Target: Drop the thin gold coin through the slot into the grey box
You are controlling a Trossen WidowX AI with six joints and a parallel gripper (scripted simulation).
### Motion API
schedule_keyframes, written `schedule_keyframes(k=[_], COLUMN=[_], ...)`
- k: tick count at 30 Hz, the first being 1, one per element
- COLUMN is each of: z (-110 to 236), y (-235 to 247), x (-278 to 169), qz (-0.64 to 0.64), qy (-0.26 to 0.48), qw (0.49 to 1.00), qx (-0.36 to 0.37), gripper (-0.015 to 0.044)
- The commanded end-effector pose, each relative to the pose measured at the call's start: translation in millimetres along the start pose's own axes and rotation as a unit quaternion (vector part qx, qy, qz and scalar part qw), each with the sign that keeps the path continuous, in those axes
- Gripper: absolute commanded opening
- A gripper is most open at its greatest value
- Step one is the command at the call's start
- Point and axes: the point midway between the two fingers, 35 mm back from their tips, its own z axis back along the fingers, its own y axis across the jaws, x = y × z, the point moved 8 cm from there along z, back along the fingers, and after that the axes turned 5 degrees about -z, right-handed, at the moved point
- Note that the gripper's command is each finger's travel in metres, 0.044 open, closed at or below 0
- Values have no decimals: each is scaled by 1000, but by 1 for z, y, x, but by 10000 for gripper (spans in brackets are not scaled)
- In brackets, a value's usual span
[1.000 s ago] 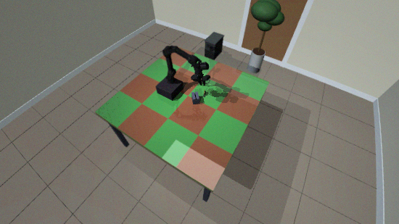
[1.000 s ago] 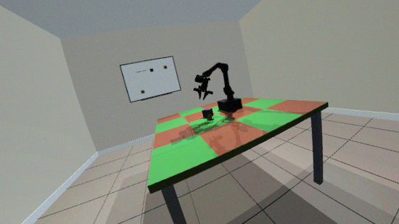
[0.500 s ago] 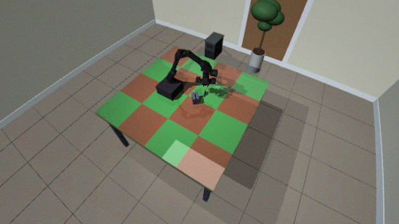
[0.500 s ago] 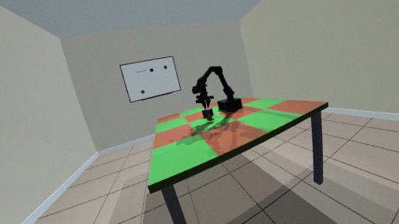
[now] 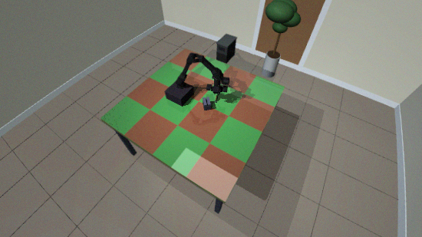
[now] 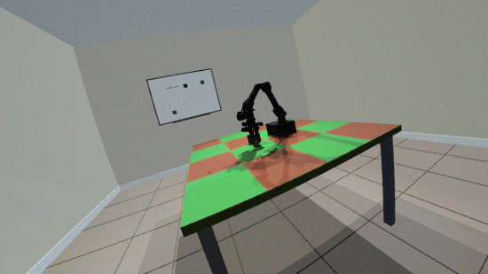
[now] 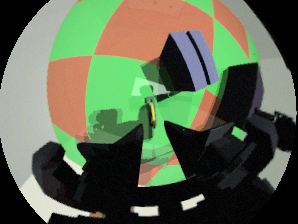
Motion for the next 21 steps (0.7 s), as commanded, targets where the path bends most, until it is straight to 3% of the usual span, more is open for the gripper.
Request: schedule_keyframes(k=[1, 21], z=[-7, -40], y=[-2, -1], x=[0, 0], qz=[2, 2], qy=[2, 2], qw=[1000, 1000], qx=[-4, -4], gripper=[161, 161])
